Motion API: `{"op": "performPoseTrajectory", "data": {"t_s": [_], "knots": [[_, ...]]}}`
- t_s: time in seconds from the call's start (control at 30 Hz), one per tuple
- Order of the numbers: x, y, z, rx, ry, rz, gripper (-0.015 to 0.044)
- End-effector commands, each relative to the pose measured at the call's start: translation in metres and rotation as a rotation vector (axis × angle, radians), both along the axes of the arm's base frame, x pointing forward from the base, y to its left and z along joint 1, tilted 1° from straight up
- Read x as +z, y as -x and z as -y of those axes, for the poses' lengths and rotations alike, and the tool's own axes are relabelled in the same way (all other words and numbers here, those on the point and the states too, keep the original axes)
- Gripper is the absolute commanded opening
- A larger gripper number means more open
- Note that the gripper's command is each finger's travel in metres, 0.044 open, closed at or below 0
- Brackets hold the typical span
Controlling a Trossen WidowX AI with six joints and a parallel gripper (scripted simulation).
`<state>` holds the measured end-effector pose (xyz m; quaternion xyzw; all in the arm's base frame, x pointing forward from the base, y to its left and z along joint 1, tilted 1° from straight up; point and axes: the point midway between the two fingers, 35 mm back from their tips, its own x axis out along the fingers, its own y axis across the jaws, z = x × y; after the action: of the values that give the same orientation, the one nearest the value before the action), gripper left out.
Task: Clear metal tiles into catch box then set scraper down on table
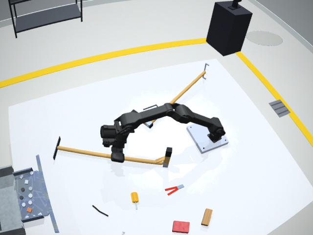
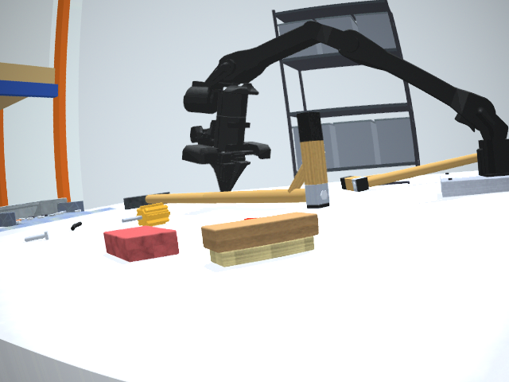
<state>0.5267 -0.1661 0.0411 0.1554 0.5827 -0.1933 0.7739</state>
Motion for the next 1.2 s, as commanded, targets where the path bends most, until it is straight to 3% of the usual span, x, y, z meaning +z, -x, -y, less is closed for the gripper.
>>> {"op": "performPoseTrajectory", "data": {"t_s": [0.0, 0.4, 0.77, 1.17], "knots": [[0.022, 0.000, 0.000, 0.002, 0.009, 0.026, 0.0000], [0.052, 0.004, -0.001, 0.002, 0.017, 0.056, 0.0000], [0.018, 0.030, 0.029, 0.123, -0.015, -0.036, 0.0000], [0.012, 0.030, 0.030, 0.125, -0.014, -0.039, 0.0000]]}}
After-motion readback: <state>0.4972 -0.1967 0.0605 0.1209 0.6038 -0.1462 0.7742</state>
